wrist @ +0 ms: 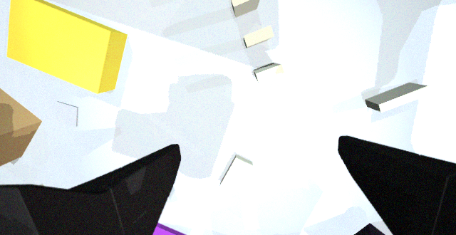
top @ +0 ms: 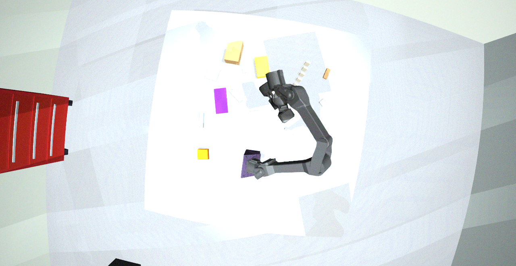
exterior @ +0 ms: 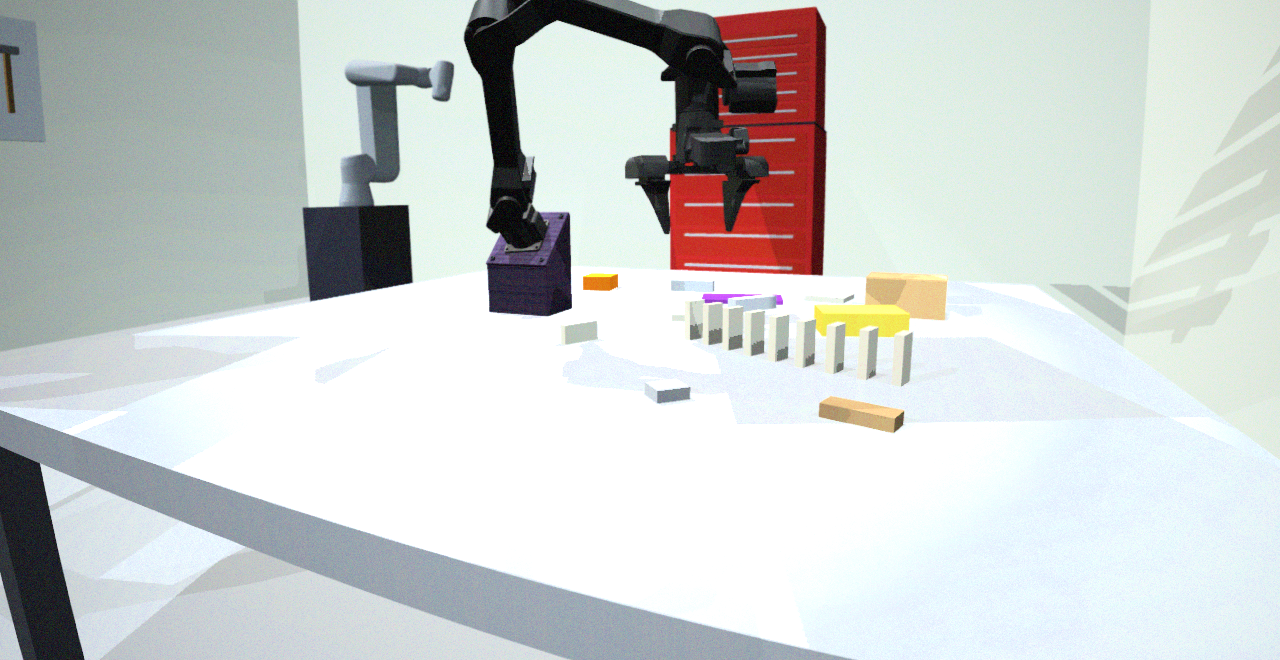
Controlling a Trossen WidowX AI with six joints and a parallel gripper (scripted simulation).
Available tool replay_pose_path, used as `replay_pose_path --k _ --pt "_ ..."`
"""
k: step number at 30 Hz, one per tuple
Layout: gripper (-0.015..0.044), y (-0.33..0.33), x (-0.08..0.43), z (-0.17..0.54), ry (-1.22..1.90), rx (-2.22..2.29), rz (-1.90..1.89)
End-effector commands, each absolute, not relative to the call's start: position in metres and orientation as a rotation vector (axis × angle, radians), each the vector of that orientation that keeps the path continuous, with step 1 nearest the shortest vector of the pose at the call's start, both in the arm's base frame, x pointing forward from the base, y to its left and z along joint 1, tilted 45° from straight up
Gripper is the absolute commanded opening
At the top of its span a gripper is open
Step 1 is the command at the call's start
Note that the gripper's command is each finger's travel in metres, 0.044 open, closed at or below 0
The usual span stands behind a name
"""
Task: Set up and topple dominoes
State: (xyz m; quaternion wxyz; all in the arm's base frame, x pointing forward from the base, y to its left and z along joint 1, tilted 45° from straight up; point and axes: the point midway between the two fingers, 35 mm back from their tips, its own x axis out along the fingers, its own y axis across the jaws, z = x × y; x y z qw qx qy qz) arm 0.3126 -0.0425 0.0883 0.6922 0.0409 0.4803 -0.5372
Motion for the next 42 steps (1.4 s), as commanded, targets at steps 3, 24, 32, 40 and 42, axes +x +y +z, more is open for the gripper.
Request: replay_pose_path --k 3,24,32,40,42 --pt "0.044 -0.026 0.276 0.008 0.804 0.423 -1.428" --pt "0.044 -0.06 0.262 -0.047 0.734 0.496 -1.473" --pt "0.044 -0.072 0.261 -0.054 0.733 0.494 -1.474" --pt "0.044 -0.081 0.26 -0.062 0.732 0.494 -1.474" --pt "0.044 -0.081 0.26 -0.063 0.732 0.494 -1.474"
